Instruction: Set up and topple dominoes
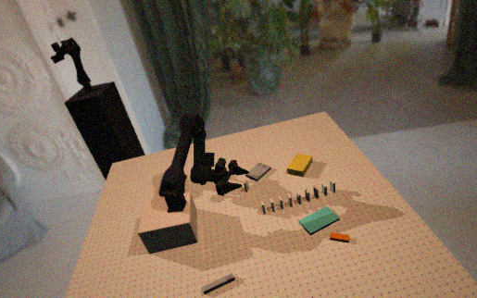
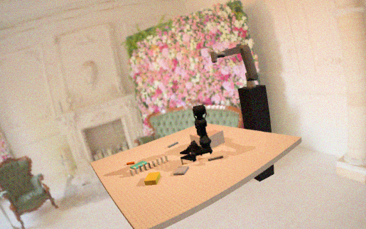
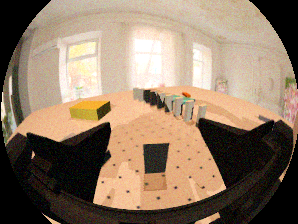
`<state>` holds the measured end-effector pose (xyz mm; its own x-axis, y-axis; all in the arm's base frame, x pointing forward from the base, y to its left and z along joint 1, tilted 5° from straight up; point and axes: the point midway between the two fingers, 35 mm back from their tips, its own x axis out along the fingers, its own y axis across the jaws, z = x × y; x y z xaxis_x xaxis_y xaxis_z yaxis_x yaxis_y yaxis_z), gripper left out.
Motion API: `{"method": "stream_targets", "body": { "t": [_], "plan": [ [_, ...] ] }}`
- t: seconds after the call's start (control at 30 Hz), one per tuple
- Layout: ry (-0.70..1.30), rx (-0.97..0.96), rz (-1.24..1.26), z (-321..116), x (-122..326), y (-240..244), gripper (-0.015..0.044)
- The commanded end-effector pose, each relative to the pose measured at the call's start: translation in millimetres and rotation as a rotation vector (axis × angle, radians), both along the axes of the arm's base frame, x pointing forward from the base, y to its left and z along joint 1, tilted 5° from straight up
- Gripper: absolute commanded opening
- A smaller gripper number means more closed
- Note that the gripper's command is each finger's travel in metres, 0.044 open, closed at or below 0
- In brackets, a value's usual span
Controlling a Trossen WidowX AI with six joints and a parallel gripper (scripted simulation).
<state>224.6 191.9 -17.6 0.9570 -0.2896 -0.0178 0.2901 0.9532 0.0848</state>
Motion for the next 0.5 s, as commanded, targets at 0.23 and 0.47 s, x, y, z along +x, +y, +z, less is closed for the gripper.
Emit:
{"method": "stream_targets", "body": {
  "t": [0.23, 0.47],
  "plan": [
    [0.009, 0.076, 0.011, 43.6, 21.6, 15.5, 0.044],
    [0.257, 0.007, 0.147, 28.4, 66.3, 42.8, 0.044]
  ]
}}
